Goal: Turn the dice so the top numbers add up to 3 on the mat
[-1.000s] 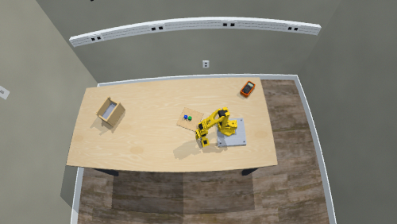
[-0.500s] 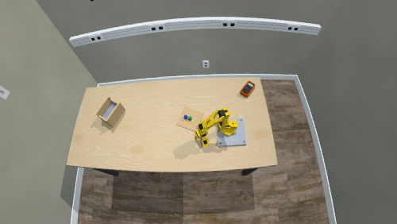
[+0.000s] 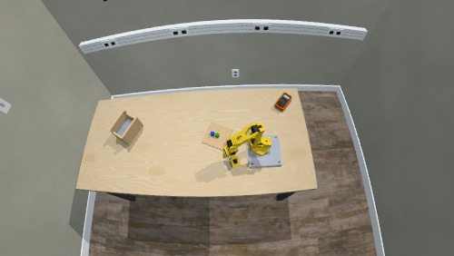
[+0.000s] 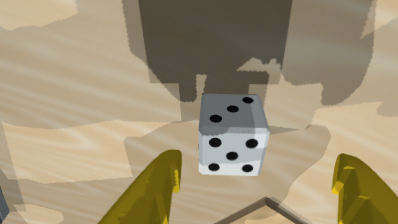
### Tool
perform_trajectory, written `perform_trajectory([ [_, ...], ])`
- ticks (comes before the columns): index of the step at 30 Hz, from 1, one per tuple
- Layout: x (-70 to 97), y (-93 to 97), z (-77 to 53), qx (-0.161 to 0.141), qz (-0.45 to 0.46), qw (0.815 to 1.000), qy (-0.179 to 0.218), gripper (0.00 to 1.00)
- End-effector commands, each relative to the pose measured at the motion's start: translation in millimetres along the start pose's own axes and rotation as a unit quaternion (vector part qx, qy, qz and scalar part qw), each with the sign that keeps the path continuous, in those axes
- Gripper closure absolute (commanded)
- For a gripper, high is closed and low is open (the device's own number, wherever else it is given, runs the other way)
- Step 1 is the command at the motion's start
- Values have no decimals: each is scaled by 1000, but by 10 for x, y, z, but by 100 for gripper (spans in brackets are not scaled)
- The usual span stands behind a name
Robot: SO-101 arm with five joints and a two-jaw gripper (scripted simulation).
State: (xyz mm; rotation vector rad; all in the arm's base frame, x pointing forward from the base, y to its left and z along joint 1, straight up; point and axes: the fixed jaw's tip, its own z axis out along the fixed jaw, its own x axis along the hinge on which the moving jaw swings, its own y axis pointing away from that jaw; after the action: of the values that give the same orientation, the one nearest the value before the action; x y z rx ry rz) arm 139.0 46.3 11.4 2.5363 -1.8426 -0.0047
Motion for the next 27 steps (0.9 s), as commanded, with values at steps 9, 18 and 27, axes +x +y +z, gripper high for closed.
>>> perform_trajectory([
  [9, -10, -1, -357, 9, -8, 1000, -1, 71],
  [18, -10, 4, -379, 9, -8, 1000, -1, 71],
  [27, -10, 4, -379, 9, -8, 1000, -1, 71],
])
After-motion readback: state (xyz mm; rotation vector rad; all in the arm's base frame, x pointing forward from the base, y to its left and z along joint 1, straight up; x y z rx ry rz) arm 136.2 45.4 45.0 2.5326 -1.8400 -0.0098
